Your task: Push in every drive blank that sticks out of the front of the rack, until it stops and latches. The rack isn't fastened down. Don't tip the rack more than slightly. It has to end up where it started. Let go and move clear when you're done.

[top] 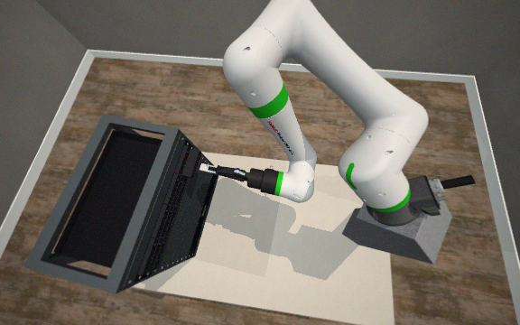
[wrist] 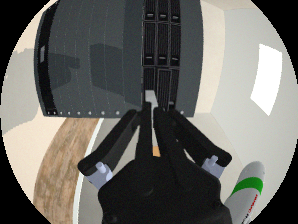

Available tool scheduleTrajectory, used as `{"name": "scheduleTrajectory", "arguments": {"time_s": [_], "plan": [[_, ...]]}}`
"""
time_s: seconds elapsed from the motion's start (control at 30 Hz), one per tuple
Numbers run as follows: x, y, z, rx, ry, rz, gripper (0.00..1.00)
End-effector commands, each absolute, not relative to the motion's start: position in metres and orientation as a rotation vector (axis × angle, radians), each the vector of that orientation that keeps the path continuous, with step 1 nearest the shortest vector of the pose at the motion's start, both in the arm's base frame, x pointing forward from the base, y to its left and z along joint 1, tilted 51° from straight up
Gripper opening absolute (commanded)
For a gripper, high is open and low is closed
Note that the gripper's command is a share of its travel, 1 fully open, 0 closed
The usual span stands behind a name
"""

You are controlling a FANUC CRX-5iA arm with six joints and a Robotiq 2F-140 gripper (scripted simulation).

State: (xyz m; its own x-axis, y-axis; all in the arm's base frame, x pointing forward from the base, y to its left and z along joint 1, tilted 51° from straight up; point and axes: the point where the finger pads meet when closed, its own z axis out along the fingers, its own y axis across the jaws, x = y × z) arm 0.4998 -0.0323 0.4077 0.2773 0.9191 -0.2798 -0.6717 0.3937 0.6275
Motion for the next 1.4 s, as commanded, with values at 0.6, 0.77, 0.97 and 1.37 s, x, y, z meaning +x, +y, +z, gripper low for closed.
{"name": "scheduleTrajectory", "arguments": {"time_s": [0.6, 0.77, 0.97, 1.37], "plan": [[0.503, -0.032, 0.412, 0.428, 0.676, 1.113, 0.1], [0.506, -0.032, 0.415, 0.428, 0.676, 1.113, 0.1], [0.506, -0.032, 0.415, 0.428, 0.676, 1.113, 0.1], [0.512, -0.032, 0.422, 0.428, 0.676, 1.113, 0.1]]}}
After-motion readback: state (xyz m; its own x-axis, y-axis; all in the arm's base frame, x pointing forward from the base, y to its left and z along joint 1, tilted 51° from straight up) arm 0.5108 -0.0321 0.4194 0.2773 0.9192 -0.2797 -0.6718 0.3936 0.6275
